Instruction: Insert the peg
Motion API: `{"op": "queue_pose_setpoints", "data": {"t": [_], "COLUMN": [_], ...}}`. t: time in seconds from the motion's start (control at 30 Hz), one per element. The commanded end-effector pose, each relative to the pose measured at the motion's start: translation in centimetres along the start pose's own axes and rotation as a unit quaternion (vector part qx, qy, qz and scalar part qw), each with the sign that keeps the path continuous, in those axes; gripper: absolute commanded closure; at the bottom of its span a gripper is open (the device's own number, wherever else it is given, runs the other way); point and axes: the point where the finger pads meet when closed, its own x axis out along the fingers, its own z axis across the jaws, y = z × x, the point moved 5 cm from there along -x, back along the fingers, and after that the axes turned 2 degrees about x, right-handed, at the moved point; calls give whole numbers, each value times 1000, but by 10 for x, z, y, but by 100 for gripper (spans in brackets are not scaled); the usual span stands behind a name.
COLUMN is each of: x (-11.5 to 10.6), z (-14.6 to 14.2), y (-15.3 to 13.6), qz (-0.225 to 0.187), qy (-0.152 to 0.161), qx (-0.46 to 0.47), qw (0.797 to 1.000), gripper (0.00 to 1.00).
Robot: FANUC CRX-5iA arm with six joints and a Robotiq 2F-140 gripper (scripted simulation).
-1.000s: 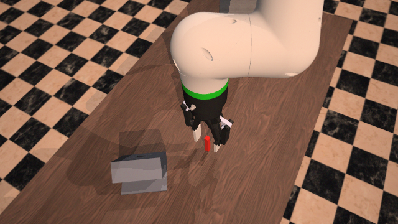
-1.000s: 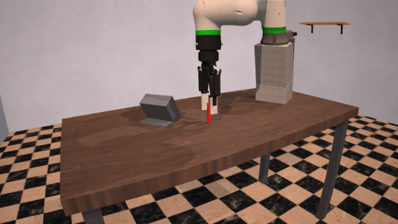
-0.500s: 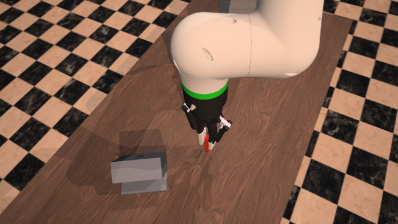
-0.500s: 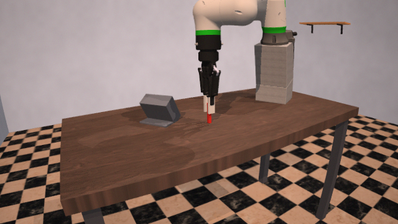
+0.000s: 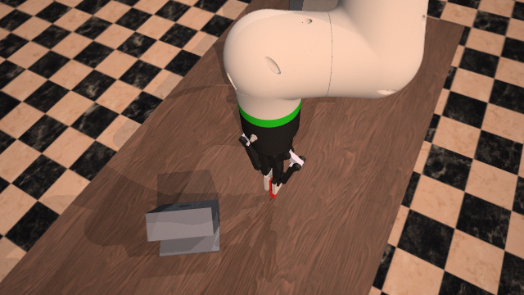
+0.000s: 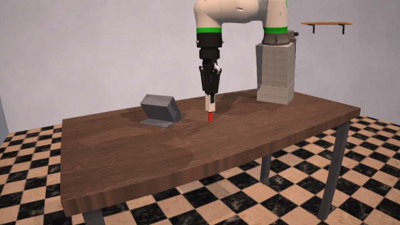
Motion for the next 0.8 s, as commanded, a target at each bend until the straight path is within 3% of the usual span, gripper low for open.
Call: {"op": "queue_pose_setpoints", "data": {"t": [0.0,0.17,0.37,0.77], "x": [-24,-56,-69,-48], "z": [0,0,0,32], "y": [0,0,0,-15], "qz": [0,0,0,-29], "qy": [0,0,0,3], "qx": [0,0,0,71], "qw": [1000,1000,1000,997], "gripper": [100,100,100,100]}}
